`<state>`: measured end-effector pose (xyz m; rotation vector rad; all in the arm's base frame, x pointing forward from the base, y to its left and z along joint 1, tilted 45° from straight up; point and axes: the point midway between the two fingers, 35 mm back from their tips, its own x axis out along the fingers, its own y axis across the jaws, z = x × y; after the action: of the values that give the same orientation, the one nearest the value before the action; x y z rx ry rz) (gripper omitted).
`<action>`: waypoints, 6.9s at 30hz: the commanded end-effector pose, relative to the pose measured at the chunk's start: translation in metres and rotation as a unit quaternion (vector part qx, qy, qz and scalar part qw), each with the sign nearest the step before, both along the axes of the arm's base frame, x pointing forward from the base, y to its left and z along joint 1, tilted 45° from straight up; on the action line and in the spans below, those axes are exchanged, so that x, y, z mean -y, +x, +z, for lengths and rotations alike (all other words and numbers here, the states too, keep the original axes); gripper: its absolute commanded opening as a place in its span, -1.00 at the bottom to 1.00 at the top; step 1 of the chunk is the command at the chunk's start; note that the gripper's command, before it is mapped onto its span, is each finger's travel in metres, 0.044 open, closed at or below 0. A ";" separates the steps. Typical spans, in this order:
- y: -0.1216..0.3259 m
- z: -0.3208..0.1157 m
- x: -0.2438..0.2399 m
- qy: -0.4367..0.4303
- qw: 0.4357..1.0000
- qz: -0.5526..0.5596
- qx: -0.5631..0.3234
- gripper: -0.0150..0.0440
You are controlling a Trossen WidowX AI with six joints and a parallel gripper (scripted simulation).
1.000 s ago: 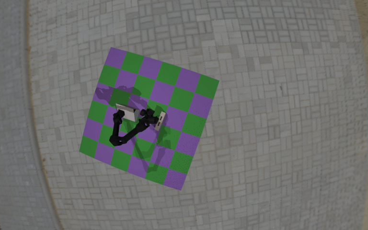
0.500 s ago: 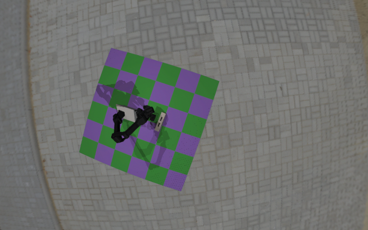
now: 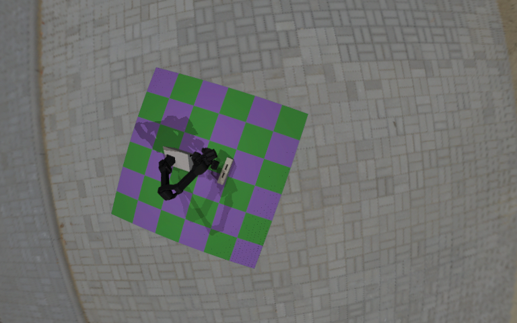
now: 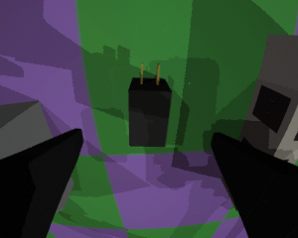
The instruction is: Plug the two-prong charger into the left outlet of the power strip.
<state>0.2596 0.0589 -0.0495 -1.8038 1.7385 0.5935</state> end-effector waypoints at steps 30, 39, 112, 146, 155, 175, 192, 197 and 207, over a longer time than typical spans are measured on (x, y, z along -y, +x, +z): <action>0.003 -0.035 0.035 -0.003 1.000 0.003 -0.001 1.00; 0.004 -0.033 0.033 -0.001 1.000 0.001 0.001 0.38; 0.008 -0.011 0.006 0.031 0.940 -0.239 0.243 -0.49; 0.016 -0.026 0.015 0.045 0.807 -0.417 0.416 -0.49; 0.018 -0.030 0.018 0.046 0.760 -0.460 0.457 -0.49; 0.035 -0.030 0.019 0.047 0.730 -0.484 0.480 -0.49; 0.055 -0.028 0.019 0.048 0.720 -0.491 0.488 -0.49; 0.060 -0.028 0.020 0.048 0.717 -0.493 0.490 -0.49; 0.070 -0.028 0.020 0.048 0.712 -0.497 0.494 -0.49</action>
<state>0.3248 0.0381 -0.0783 -0.5744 1.4723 -0.6361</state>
